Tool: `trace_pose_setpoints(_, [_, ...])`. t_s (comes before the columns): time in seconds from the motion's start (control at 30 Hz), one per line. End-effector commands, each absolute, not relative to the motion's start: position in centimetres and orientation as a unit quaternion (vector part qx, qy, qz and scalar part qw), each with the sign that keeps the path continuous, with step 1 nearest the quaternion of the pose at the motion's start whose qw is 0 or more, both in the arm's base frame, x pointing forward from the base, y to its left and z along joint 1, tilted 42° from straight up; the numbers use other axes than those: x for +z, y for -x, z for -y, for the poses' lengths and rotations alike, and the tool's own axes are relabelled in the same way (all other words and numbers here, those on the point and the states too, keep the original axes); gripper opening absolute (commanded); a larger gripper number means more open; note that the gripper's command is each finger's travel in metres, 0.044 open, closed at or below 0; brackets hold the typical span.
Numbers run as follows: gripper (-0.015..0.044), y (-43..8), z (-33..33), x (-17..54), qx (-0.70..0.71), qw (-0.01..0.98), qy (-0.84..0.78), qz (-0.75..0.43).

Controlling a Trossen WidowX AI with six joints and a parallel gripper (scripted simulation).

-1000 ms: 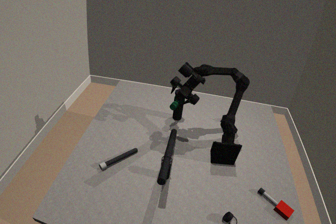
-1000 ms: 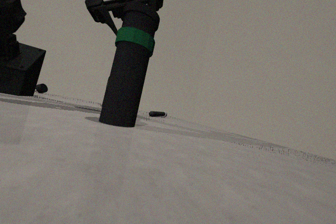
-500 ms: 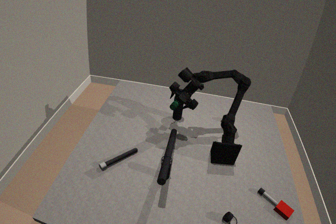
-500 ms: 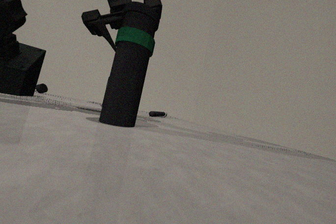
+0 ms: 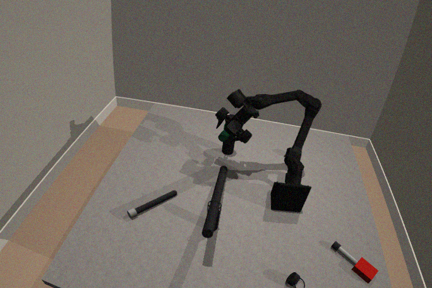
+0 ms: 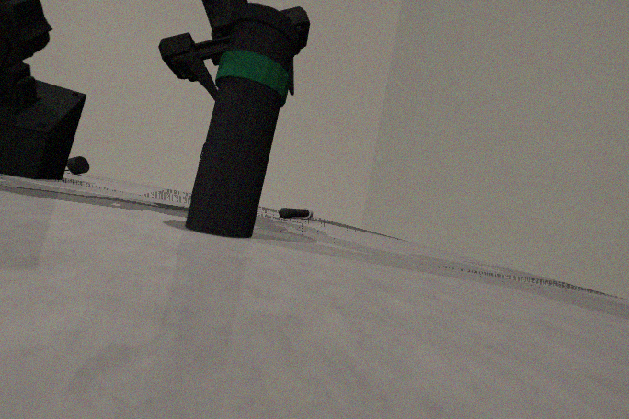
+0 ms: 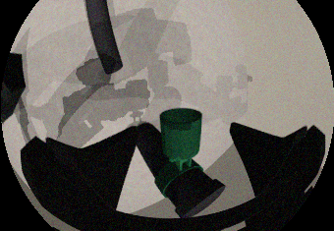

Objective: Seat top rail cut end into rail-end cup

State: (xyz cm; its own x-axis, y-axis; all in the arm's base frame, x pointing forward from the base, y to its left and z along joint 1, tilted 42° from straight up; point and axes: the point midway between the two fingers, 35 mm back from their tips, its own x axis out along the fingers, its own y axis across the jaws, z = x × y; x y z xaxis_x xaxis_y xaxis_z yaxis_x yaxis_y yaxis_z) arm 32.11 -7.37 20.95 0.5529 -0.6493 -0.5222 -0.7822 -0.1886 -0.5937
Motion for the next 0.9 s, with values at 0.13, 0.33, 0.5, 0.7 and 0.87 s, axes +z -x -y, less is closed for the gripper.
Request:
trace_pose_setpoints(0.13, [0.0440,-33.0,8.2,19.7,0.084,0.429,0.768,-0.467])
trace_pose_setpoints(0.33, [0.0440,-33.5,8.9,19.2,0.084,0.429,0.769,-0.467])
trace_pose_setpoints(0.5, [0.0440,-33.9,9.5,18.8,0.083,0.428,0.769,-0.467])
trace_pose_setpoints(0.7, [0.0440,-34.3,10.2,18.4,0.082,0.428,0.770,-0.466])
trace_pose_setpoints(0.87, [0.0414,-34.4,10.3,18.3,0.082,0.428,0.770,-0.466])
